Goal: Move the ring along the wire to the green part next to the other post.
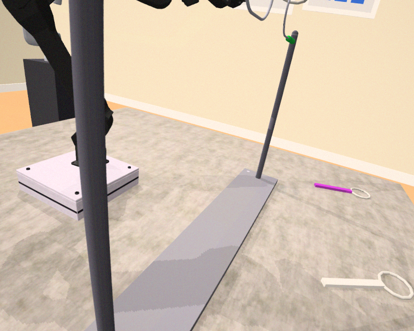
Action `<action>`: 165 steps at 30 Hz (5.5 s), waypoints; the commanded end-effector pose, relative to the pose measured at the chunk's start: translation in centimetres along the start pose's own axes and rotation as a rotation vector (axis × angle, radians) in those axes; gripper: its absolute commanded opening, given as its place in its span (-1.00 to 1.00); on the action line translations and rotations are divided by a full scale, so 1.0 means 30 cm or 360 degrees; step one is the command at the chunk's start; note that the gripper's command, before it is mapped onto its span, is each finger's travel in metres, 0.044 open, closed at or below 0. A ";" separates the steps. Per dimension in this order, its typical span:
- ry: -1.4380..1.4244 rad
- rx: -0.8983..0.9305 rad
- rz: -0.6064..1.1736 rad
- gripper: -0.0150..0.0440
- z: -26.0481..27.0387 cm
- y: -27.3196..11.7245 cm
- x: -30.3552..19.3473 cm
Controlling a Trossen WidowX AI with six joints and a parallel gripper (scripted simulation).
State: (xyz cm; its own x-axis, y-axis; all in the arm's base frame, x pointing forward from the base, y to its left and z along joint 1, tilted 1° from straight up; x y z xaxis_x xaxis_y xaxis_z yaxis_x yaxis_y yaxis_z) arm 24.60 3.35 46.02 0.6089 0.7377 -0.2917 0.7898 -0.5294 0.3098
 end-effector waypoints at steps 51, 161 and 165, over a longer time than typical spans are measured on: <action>0.0943 0.0489 0.0159 -1.00 0.352 -0.093 0.066; 0.2879 0.1375 0.0347 -1.00 0.404 -0.413 0.715; 0.2879 0.1375 0.0347 -1.00 0.419 -0.418 0.721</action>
State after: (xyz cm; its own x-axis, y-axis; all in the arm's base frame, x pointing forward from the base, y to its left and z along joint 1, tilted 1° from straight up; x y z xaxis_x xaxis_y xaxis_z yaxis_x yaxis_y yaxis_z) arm 28.73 20.62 24.92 0.3556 -0.1572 0.9213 0.8845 -0.2619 -0.3861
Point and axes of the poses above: the point midway between the two fingers, 35 mm back from their tips, its own y axis out along the fingers, its own z axis across the jaws, x = y × z, the point moved 5 cm from there along -y, back along the fingers, and after that the axes turned 3 degrees about y, right-handed, at the moved point
